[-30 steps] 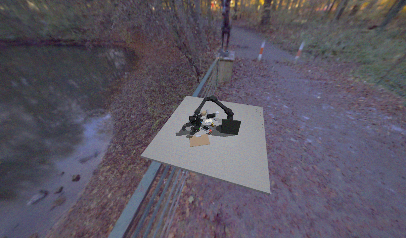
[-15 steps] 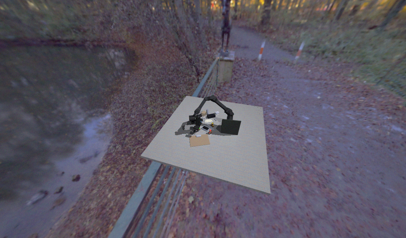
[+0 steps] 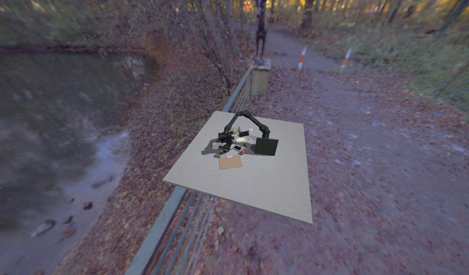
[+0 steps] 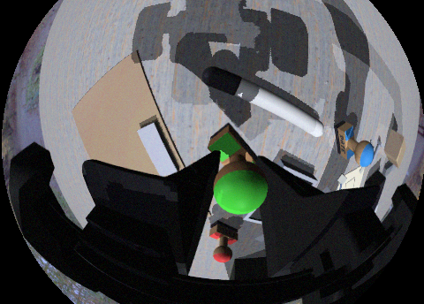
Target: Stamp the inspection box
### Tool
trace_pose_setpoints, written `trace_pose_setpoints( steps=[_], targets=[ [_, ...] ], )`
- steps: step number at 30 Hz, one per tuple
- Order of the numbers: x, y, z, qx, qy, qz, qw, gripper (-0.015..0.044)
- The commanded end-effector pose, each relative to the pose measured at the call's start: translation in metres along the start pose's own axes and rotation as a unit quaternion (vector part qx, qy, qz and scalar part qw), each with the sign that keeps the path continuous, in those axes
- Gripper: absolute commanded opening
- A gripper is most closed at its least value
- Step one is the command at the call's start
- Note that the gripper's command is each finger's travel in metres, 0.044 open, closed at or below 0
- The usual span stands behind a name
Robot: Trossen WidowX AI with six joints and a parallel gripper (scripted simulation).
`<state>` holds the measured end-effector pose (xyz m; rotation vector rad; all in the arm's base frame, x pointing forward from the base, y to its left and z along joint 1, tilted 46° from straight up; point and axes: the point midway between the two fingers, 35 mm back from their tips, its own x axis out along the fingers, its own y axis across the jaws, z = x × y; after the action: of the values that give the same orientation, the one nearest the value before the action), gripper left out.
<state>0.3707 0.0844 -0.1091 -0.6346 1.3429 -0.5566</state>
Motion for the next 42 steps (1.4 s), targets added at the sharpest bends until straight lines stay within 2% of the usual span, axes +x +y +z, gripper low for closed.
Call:
trace_pose_setpoints(
  steps=[1,42],
  targets=[
    [-0.003,0.0,0.0,0.002,0.001,0.002,1.0,0.0],
    [-0.023,0.0,0.0,0.002,0.001,0.001,1.0,0.0]
  ],
)
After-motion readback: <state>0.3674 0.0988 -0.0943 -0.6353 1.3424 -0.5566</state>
